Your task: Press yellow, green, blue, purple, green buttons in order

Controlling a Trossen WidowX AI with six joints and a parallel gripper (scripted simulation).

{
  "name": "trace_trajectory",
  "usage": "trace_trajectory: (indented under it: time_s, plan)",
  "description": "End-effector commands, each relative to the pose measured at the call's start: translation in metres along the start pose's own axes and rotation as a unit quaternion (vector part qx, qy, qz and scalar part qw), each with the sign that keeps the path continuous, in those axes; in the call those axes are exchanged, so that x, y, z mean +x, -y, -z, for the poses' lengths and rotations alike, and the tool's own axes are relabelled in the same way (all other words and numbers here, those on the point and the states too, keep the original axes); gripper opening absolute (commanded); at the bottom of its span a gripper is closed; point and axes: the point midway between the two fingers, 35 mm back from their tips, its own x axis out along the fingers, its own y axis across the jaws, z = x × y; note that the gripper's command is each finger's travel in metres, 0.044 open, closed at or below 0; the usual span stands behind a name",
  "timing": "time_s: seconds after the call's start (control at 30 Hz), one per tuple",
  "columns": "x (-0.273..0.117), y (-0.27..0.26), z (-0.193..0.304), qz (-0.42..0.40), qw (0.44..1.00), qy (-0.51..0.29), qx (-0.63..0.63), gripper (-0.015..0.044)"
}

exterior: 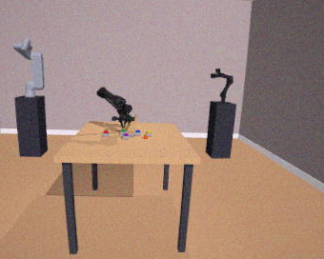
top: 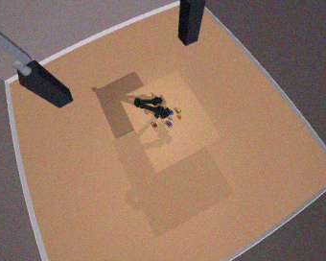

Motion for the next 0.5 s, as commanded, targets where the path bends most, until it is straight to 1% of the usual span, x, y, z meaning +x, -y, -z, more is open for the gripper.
trace_trajectory:
  time_s: [0.0, 0.23, 0.47]
  plan:
    - [0.006, 0.001, 0.001, 0.003, 1.0, 0.0, -0.003, 0.002]
    - [0.016, 0.001, 0.002, 0.004, 1.0, 0.0, -0.003, 0.002]
    - [0.017, 0.001, 0.002, 0.004, 1.0, 0.0, -0.003, 0.002]
